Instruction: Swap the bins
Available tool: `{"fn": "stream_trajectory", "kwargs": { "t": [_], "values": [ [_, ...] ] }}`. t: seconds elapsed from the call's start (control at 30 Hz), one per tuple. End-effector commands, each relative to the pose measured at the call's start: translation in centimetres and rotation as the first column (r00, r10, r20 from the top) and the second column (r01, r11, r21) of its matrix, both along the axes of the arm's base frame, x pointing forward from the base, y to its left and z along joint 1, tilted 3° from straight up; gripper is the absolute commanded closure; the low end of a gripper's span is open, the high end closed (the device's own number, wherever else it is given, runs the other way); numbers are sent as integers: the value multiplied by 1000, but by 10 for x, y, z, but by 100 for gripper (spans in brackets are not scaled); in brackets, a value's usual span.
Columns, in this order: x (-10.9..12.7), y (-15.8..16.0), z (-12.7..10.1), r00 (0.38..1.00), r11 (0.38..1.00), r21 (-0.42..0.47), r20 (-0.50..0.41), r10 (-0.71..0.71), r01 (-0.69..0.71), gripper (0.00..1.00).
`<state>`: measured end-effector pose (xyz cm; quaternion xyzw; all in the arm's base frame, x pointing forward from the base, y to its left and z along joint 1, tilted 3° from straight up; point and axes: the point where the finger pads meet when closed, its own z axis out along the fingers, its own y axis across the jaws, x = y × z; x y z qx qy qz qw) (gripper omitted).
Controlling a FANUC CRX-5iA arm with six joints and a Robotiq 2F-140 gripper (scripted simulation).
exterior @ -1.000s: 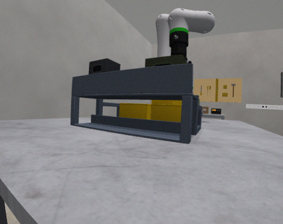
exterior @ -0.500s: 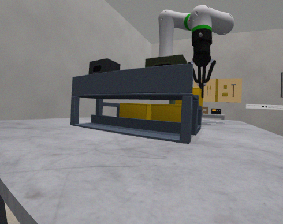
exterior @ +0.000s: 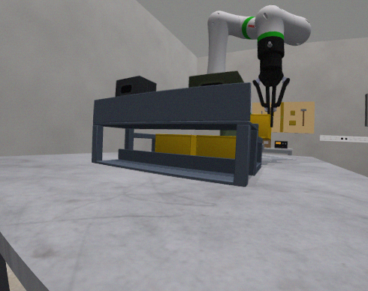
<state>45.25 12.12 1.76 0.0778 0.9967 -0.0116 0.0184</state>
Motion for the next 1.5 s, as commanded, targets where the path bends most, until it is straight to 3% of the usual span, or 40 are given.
{"fn": "stream_trajectory", "kwargs": {
  "t": [0.0, 0.8, 1.47],
  "values": [
    [1, 0, 1, 1000, 1000, 0, 2, 0, 0, 90],
    [1, 0, -14, 1000, 1000, 0, 2, 0, 0, 90],
    [3, -1, -65, 1000, 1000, 0, 2, 0, 0, 90]
  ]
}}
